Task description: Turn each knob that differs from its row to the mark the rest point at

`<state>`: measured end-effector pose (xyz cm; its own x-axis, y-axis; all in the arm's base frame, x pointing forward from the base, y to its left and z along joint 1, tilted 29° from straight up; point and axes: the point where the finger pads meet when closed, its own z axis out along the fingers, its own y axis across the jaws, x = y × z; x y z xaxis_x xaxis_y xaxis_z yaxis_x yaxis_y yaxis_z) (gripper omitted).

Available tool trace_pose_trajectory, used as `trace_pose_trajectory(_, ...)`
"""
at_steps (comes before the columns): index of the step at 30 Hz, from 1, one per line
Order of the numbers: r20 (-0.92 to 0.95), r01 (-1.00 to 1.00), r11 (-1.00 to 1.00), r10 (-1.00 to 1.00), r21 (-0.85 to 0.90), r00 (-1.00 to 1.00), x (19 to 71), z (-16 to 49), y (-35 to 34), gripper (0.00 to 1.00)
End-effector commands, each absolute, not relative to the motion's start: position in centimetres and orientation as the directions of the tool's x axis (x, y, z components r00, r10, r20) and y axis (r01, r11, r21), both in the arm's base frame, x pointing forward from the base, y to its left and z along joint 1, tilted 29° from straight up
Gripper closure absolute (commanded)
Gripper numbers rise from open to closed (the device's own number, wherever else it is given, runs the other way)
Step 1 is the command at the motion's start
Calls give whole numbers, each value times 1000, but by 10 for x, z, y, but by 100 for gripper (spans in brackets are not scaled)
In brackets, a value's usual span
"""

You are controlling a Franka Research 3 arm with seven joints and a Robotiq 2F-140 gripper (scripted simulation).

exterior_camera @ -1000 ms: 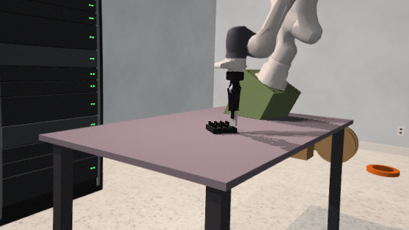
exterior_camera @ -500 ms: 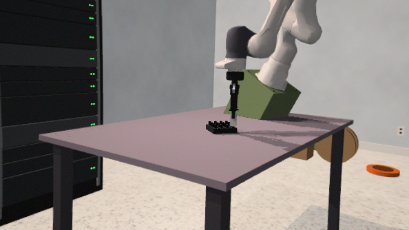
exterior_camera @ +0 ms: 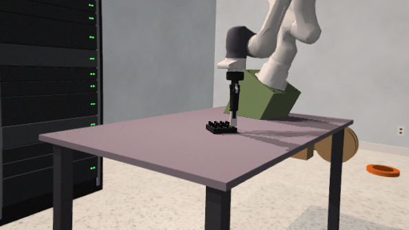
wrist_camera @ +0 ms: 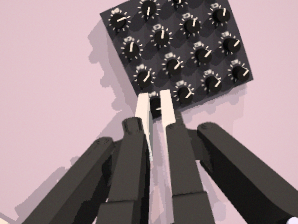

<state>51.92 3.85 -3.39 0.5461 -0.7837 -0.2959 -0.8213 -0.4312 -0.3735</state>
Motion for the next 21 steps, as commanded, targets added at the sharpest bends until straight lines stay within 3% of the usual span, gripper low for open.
trace_pose_trajectory(1, -233, -730, -537, -714, -424, 660, 518, -35, 38, 95)
trace_pose_trajectory(21, -171, -630, -631, -632, -453, 756, 518, -35, 38, 95)
